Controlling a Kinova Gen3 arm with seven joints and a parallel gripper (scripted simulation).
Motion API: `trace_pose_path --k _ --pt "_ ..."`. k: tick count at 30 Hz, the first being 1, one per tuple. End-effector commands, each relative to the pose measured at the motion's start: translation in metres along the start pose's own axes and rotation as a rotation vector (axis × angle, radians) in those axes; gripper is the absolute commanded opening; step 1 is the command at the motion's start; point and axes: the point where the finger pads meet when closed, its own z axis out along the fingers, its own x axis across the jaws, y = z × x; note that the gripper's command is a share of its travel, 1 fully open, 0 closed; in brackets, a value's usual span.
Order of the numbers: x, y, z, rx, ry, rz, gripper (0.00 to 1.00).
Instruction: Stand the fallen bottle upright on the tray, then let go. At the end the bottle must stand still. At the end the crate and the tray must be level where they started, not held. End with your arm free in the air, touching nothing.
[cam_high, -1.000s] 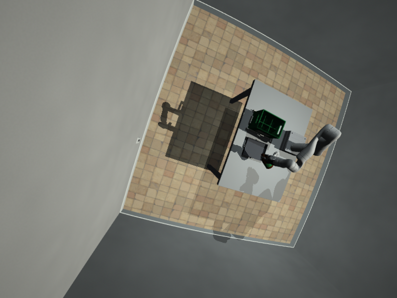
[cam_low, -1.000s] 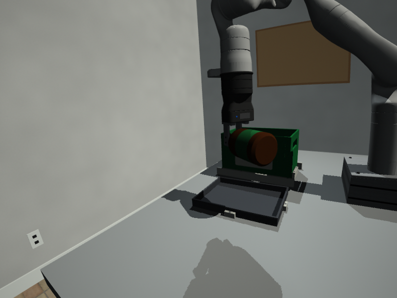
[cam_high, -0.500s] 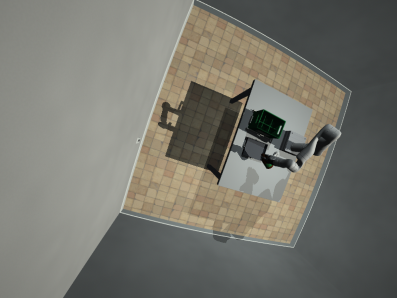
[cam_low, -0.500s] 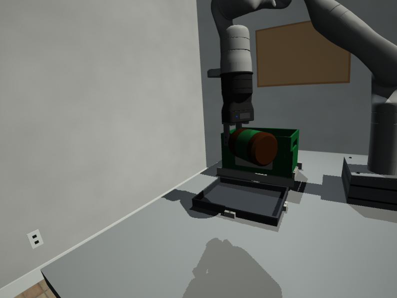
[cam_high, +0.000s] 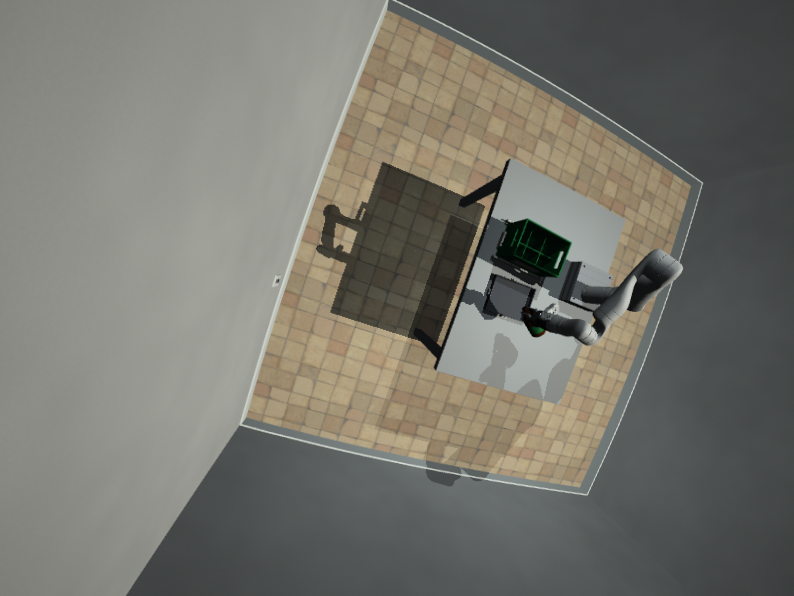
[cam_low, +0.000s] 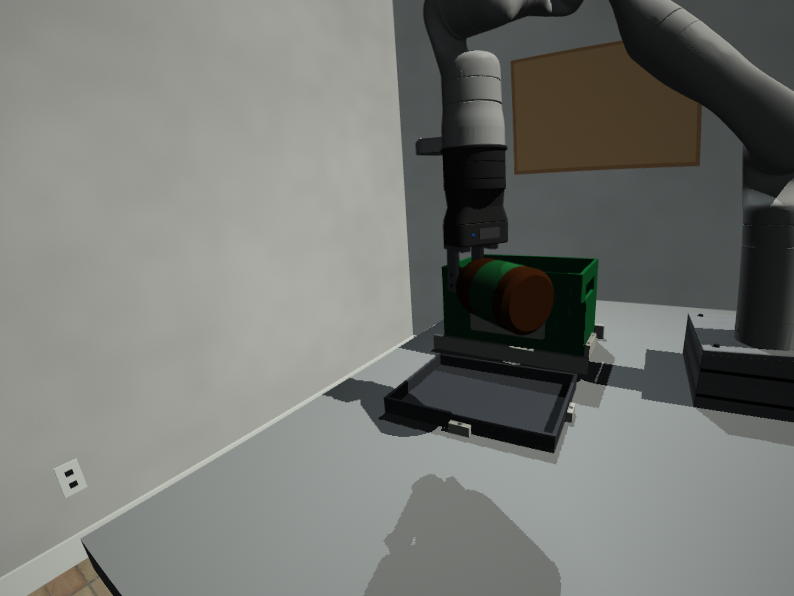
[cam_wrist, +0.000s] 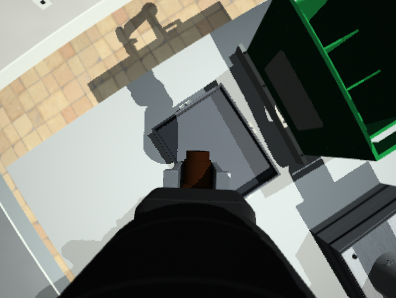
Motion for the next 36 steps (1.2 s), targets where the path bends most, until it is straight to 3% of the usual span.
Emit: trace_pose_path --k 1,20,36 --pt "-0.0009 0.0021 -0.001 0.013 0.0 -0.006 0.0" --pt "-0.0009 0.0027 -0.0012 0.125 -0.001 -0.006 0.0" --pt "-0.0013 0.0028 -0.002 0.156 -0.004 -0.006 0.0"
